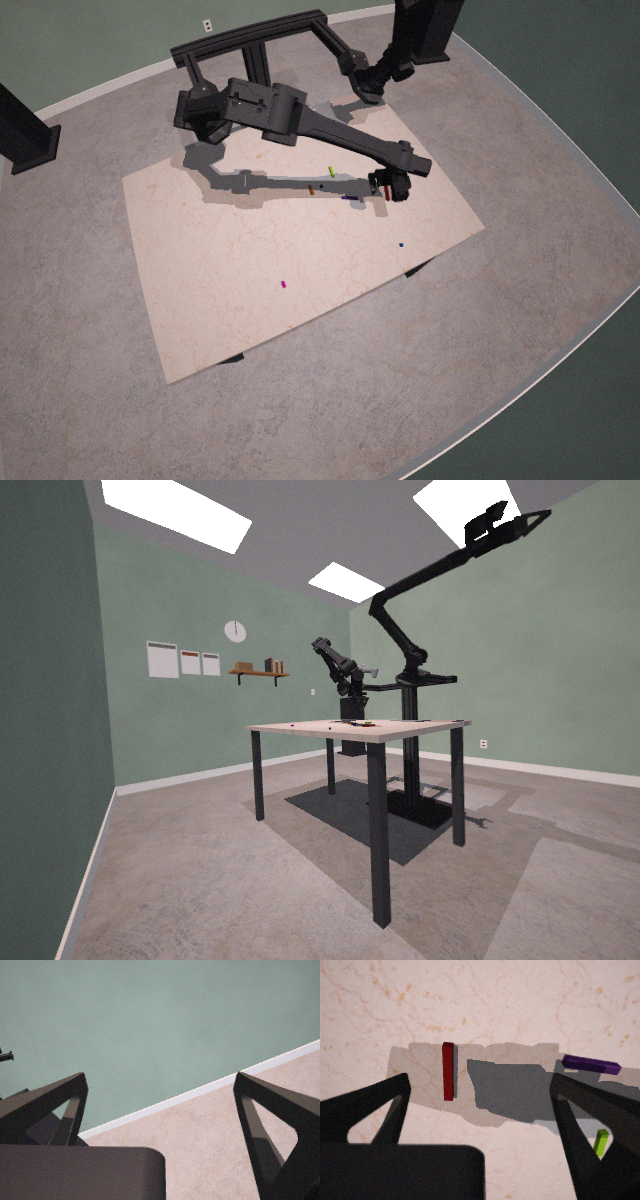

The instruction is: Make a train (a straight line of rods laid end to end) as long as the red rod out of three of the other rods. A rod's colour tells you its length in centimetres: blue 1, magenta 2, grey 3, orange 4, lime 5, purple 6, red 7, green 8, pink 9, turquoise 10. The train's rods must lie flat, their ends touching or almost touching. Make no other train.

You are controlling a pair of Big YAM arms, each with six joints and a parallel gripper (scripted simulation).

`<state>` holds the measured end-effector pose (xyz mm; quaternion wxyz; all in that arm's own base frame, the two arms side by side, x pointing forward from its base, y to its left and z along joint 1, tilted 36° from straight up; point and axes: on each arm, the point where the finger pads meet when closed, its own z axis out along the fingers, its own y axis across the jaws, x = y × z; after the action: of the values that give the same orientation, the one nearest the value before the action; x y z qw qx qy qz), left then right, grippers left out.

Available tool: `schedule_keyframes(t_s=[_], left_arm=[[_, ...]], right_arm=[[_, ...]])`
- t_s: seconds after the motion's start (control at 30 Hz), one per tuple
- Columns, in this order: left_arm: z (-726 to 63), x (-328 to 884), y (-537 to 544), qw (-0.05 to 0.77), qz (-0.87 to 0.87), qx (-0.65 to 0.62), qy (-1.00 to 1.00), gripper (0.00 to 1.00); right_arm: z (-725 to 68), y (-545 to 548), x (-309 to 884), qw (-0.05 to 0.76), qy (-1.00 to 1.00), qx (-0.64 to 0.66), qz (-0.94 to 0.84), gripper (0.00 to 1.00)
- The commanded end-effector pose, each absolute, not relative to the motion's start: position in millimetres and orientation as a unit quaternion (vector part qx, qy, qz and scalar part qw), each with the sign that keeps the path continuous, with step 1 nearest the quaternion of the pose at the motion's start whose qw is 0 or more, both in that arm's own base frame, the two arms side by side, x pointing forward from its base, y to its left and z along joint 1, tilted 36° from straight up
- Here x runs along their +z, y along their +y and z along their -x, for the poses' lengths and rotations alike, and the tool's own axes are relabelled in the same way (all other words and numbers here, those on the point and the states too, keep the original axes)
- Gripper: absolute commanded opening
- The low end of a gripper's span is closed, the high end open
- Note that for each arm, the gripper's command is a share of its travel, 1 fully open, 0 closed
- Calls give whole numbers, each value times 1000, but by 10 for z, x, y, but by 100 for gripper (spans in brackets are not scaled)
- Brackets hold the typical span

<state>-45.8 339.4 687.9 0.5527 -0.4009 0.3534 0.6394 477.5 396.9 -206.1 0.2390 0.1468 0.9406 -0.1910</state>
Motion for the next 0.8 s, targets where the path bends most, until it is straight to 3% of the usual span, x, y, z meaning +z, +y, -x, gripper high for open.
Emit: schedule_keyframes(t_s=[0.0,0.77], left_arm=[[499,6867,3361,550,407,639,351,100],[499,6867,3361,550,407,639,351,100]], right_arm=[[-4933,3941,-2136,220,949,-214,-71,100],[-5082,4034,-2115,148,929,-269,208,100]])
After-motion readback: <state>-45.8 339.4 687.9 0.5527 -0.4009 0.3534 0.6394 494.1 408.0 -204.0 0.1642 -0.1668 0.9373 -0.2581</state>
